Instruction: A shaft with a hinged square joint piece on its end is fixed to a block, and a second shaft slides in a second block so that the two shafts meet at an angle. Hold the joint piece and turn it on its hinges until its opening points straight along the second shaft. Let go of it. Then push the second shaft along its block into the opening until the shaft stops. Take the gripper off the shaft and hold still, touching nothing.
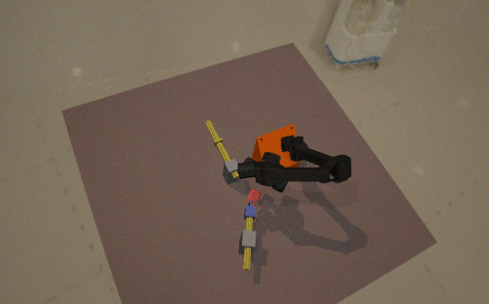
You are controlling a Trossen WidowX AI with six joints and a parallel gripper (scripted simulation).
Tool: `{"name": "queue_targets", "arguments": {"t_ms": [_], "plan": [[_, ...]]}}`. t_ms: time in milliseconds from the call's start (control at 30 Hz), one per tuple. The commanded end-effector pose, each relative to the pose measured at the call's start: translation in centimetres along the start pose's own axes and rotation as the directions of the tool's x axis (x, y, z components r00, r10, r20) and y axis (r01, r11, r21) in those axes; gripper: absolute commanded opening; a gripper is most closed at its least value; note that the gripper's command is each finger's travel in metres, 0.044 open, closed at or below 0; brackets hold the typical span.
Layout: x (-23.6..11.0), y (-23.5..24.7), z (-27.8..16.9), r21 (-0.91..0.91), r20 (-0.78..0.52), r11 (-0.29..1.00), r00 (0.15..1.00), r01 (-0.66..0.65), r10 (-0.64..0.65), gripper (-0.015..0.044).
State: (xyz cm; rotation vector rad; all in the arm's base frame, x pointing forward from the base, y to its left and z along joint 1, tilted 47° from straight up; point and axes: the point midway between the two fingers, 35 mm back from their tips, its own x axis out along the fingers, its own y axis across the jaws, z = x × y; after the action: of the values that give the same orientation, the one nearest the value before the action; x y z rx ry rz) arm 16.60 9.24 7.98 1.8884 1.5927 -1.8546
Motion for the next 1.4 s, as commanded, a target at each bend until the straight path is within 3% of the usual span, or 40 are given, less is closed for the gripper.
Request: {"name": "queue_targets", "arguments": {"t_ms": [0, 500, 1233, 1367], "plan": [[-0.1, 0.1, -1.1, 0.000, -0.006, 1.000, 1.000, -0.002, 0.002, 0.0440], [-1.1, -0.1, -6.6, -0.002, -0.009, 1.000, 1.000, -0.001, 0.001, 0.0440], [1.7, -0.1, -6.7, -0.002, -0.009, 1.000, 1.000, 0.000, 0.000, 0.0440], [1.7, -0.1, -6.7, -0.002, -0.009, 1.000, 1.000, 0.000, 0.000, 0.0335]]}}
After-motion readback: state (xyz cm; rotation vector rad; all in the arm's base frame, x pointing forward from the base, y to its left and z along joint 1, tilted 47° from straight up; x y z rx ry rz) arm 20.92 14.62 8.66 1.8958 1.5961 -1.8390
